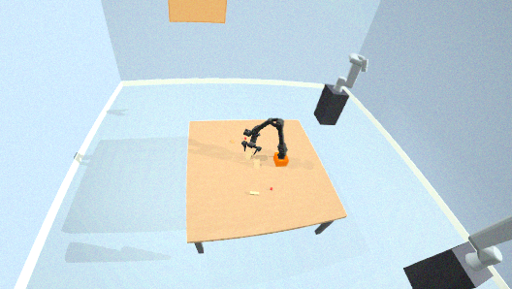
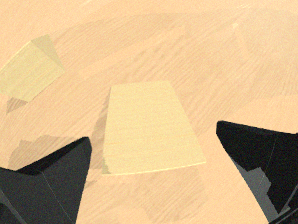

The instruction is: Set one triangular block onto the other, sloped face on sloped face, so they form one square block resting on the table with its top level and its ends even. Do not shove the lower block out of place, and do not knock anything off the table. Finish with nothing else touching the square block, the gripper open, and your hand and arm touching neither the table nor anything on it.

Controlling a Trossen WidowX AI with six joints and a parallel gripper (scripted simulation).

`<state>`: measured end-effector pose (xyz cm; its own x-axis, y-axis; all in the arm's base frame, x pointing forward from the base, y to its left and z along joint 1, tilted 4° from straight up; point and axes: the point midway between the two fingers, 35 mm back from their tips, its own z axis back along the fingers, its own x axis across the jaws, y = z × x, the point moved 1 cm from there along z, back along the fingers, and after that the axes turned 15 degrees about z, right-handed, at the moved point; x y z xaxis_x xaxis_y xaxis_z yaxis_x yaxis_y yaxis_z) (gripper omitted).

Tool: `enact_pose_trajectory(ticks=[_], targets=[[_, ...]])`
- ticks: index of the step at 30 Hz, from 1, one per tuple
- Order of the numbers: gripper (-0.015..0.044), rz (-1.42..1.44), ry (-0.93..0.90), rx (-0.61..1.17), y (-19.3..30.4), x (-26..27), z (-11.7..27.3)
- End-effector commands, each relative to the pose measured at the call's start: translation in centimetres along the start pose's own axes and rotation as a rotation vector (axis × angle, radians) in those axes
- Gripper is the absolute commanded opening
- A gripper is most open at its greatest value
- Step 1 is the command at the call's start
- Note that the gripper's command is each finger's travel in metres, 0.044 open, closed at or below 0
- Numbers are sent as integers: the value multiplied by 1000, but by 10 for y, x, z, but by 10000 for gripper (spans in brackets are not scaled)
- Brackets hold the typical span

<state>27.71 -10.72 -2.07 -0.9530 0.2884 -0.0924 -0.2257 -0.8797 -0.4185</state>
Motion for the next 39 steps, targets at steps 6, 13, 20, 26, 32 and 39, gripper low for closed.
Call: enact_pose_trajectory(ticks=[6,13,20,26,32,39], targets=[[440,-11,-9,-8,-1,5,-16],[361,-11,-8,-8,-1,6,-20],[236,-11,-8,-8,-1,6,-20],[177,-11,-8,-8,-1,6,-20],[19,-4,-7,-5,-2,4,-16],[0,-4,-42,113,-10,2,-14]])
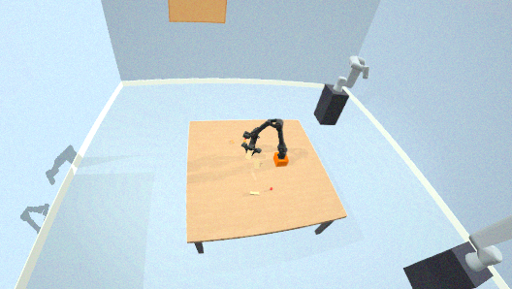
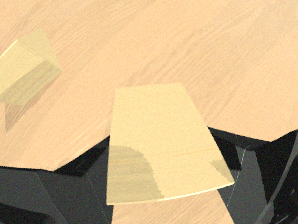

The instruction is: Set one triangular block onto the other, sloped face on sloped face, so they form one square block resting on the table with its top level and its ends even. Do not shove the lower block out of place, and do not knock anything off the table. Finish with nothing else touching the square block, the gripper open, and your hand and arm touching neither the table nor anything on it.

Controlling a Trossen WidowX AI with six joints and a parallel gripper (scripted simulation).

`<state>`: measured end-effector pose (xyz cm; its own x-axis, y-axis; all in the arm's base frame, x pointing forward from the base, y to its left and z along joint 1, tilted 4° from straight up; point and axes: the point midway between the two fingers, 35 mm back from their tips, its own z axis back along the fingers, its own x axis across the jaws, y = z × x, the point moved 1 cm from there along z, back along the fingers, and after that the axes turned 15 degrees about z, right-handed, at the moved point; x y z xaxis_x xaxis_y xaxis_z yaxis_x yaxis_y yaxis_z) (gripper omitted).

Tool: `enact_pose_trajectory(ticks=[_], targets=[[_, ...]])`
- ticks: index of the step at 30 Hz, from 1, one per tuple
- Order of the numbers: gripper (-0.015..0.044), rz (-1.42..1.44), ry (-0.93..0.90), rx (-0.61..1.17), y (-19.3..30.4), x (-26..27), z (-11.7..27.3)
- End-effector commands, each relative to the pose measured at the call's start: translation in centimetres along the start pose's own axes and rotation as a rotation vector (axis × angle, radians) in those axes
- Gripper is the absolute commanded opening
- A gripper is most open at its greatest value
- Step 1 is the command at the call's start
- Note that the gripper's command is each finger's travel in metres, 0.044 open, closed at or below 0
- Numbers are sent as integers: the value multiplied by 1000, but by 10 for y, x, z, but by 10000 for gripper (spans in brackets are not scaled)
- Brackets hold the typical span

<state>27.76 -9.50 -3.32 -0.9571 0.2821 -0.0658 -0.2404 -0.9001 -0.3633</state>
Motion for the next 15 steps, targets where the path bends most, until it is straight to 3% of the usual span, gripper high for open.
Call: enact_pose_trajectory(ticks=[1,15], targets=[[0,0,-21,78,-6,-2,3],[0,0,-116,425,-35,-10,7]])
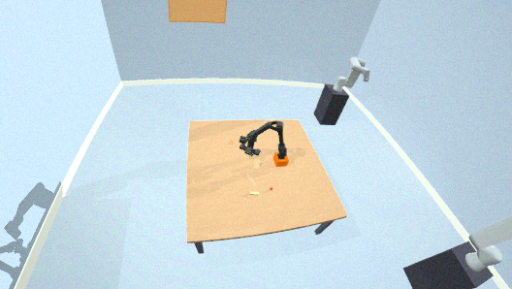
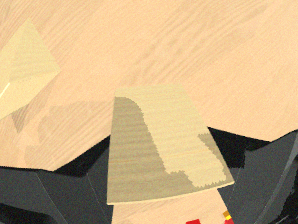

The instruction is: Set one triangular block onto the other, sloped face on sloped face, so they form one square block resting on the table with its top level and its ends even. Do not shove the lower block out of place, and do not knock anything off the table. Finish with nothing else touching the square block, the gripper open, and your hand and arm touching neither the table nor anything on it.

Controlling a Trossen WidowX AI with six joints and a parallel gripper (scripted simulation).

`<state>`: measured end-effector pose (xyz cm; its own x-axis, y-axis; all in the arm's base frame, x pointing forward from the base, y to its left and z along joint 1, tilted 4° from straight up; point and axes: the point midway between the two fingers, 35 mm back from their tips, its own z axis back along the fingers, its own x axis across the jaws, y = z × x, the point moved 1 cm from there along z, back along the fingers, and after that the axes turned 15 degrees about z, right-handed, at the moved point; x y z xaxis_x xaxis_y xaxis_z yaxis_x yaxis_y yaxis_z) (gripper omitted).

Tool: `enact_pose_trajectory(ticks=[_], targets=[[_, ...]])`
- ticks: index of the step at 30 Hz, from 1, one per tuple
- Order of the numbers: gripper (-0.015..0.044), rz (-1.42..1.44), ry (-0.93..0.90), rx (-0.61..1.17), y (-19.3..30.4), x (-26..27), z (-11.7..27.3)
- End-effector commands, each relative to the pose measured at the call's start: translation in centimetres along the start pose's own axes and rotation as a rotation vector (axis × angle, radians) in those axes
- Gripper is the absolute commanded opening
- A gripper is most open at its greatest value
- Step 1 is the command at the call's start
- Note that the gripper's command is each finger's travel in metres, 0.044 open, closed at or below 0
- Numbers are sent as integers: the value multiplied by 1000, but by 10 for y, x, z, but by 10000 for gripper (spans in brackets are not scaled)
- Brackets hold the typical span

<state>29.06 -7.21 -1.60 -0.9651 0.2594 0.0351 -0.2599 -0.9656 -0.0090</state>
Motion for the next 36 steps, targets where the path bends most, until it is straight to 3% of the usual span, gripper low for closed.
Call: enact_pose_trajectory(ticks=[1,30,36], targets=[[0,-5,-20,86,-6,-3,3],[0,-5,-220,807,-63,-18,1],[157,-3,-210,743,-58,-15,3]])
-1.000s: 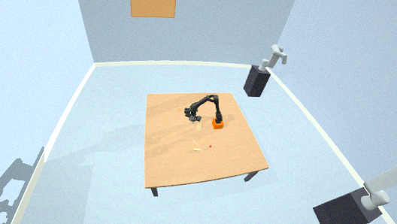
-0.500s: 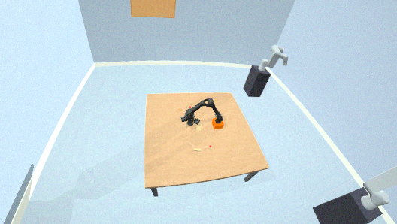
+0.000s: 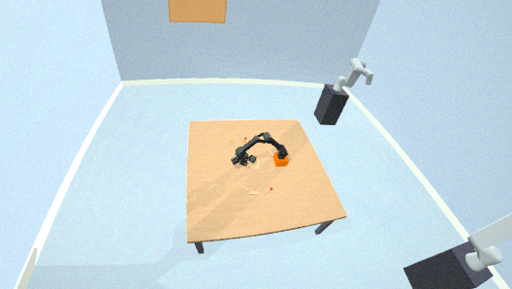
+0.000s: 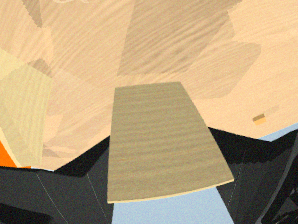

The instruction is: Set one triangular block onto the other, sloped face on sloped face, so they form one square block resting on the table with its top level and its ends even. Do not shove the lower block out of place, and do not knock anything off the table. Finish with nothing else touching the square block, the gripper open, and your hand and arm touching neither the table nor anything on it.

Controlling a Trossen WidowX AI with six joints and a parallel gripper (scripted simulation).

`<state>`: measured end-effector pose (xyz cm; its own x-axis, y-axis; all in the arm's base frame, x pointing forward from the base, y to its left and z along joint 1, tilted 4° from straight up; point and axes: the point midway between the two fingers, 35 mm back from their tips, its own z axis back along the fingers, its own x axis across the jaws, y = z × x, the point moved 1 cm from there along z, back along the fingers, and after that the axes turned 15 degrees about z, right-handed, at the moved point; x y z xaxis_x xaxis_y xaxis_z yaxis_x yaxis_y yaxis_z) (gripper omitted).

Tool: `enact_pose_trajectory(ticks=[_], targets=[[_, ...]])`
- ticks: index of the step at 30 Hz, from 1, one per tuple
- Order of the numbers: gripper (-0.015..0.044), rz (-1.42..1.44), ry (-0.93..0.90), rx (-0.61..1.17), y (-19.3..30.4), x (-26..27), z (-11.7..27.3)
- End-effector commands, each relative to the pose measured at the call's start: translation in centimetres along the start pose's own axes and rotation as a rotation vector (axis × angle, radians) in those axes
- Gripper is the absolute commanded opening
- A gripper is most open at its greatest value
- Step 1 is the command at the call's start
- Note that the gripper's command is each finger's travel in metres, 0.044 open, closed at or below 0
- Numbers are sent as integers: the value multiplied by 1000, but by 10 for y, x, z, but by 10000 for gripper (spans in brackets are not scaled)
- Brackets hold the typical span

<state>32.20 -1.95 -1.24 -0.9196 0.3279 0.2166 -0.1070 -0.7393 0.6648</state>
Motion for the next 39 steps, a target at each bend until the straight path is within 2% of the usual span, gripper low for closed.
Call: enact_pose_trajectory(ticks=[1,11,19,25,30,33,39], targets=[[184,7,-4,-2,0,1,-1],[440,7,-4,-2,0,1,-1],[440,8,-2,-2,2,1,1],[440,32,32,-7,62,17,61],[440,31,38,-9,69,20,68],[440,7,70,-30,49,10,78],[440,1,119,-62,-34,-6,103]])
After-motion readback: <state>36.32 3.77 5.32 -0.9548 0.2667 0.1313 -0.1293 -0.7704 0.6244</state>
